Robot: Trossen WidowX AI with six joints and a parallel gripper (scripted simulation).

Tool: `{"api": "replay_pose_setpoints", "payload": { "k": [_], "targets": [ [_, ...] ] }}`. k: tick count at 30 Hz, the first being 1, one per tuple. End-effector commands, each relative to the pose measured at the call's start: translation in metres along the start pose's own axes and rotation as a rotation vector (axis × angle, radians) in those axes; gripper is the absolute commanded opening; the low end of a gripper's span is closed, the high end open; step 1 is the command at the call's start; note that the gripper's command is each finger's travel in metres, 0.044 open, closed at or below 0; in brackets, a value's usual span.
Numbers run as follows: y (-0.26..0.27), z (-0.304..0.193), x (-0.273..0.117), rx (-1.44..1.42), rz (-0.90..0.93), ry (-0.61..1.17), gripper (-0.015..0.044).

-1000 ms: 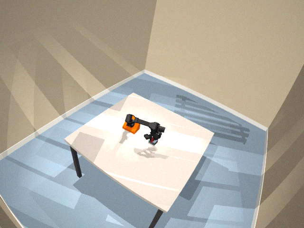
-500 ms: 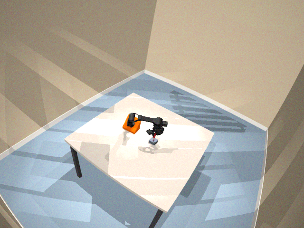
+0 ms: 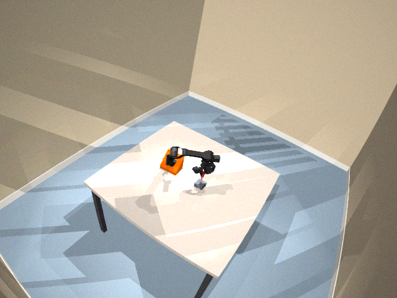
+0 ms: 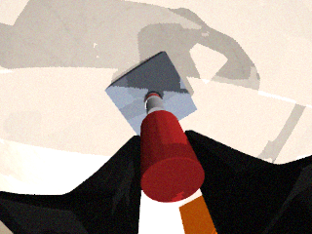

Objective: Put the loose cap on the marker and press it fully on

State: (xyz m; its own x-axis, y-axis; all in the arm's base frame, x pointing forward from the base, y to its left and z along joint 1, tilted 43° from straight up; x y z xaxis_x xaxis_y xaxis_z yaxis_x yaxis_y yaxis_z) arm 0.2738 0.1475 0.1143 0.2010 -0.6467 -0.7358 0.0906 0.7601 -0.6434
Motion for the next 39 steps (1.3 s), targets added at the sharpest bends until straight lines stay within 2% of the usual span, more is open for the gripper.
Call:
{"api": "replay_pose_setpoints", "payload": {
  "k": [1,39],
  "targets": [
    [0.000,-0.001,0.003,-0.001,-0.001,0.002,0.0000],
    [0.000,-0.001,0.055,0.000,-0.003,0.000,0.0000]
  ]
}}
Point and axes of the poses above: the point midway between the two fingers, 35 mm back from their tips, its own x axis out along the fingers, its own y axis across the jaws, z = x × y, the point moved 5 cm from there along -x, back along the fingers, and after that the axes turned 15 degrees about -x, right-handed, at the moved point
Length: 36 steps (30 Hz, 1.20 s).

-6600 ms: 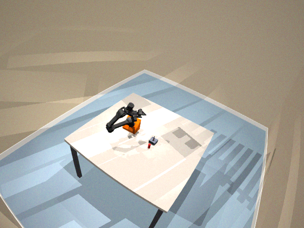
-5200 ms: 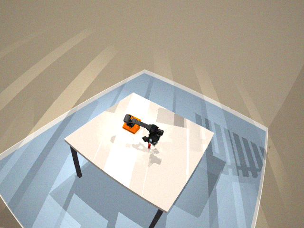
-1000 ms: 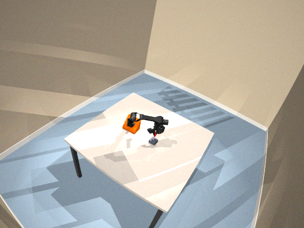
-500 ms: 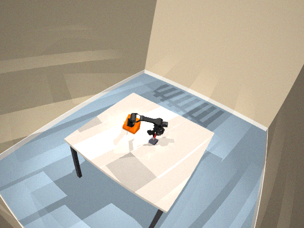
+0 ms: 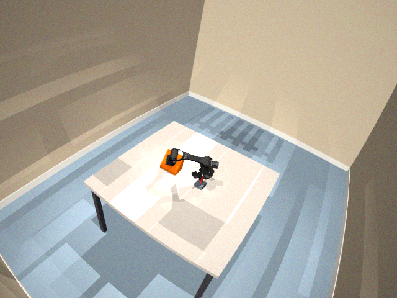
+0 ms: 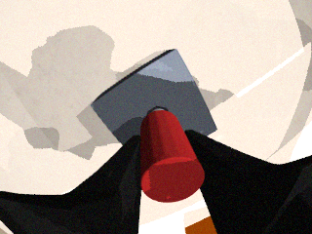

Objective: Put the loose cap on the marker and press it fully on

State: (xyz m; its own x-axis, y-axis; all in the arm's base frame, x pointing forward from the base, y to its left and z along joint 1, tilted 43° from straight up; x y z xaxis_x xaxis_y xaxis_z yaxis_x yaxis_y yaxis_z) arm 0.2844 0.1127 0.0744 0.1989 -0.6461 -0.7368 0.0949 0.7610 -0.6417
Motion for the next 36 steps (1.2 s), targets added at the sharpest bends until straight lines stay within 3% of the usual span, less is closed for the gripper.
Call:
{"api": "replay_pose_setpoints", "payload": {
  "k": [1,4,21,24,29,32,36],
  "targets": [
    [0.000,0.000,0.001,-0.005,-0.003,-0.002,0.0000],
    [0.000,0.000,0.001,-0.005,-0.003,-0.002,0.0000],
    [0.000,0.000,0.001,-0.001,-0.001,0.000,0.0440],
    [0.001,0.001,-0.009,-0.001,0.000,0.001,0.0440],
    [0.001,0.000,-0.071,-0.002,0.001,0.002,0.0440],
    [0.001,-0.001,-0.074,-0.002,0.001,0.002,0.0440],
    [0.001,-0.002,-0.069,-0.242,0.000,0.001,0.0335]
  ]
}}
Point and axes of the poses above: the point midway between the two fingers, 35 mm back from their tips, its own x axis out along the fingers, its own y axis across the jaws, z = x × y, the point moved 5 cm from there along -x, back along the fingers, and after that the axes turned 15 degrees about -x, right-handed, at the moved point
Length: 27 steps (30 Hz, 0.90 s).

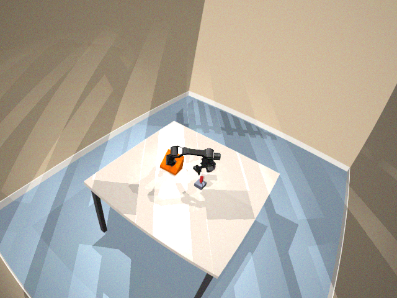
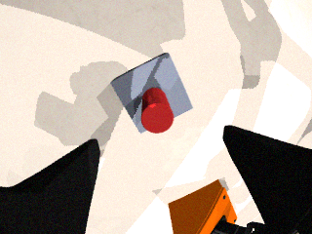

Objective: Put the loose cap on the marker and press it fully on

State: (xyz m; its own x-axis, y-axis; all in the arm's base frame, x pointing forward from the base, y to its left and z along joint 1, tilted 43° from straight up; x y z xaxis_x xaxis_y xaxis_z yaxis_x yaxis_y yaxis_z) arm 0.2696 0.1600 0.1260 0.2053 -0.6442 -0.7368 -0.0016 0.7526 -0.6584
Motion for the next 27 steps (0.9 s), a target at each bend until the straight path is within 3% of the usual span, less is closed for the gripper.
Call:
{"api": "replay_pose_setpoints", "payload": {
  "k": [1,4,13,27],
  "targets": [
    [0.0003,-0.0014,0.0041,-0.240,-0.001,0.007,0.0309],
    [0.0008,-0.0020,0.0069,-0.384,-0.002,0.007,0.0230],
    [0.0008,-0.0020,0.0069,-0.384,-0.002,0.007,0.0000],
    [0.0008,-0.0020,0.0127,-0.384,-0.002,0.007,0.0000]
  ]
}}
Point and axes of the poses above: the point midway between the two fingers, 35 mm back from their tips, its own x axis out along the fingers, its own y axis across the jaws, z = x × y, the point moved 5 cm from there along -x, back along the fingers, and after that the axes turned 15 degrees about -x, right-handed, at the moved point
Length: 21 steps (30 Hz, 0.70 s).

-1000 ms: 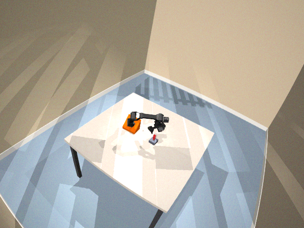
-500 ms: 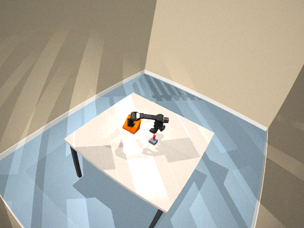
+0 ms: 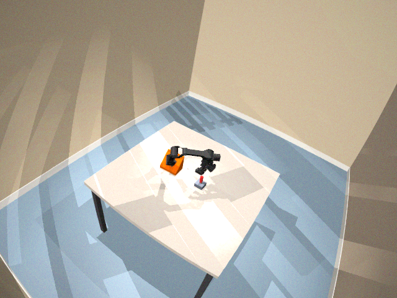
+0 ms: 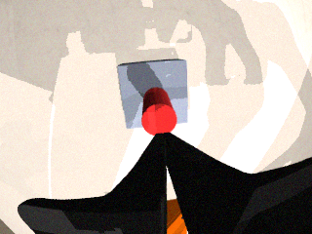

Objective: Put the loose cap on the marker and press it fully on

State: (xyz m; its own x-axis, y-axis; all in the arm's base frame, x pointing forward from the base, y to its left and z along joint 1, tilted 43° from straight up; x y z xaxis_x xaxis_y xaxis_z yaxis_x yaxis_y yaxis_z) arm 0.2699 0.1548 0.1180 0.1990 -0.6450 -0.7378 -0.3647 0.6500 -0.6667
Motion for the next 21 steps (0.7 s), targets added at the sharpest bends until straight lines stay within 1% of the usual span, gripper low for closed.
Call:
{"api": "replay_pose_setpoints", "payload": {
  "k": [1,21],
  "targets": [
    [0.000,0.000,0.005,-0.004,-0.003,0.001,0.0000],
    [-0.001,-0.001,0.036,-0.004,-0.004,0.001,0.0000]
  ]
}}
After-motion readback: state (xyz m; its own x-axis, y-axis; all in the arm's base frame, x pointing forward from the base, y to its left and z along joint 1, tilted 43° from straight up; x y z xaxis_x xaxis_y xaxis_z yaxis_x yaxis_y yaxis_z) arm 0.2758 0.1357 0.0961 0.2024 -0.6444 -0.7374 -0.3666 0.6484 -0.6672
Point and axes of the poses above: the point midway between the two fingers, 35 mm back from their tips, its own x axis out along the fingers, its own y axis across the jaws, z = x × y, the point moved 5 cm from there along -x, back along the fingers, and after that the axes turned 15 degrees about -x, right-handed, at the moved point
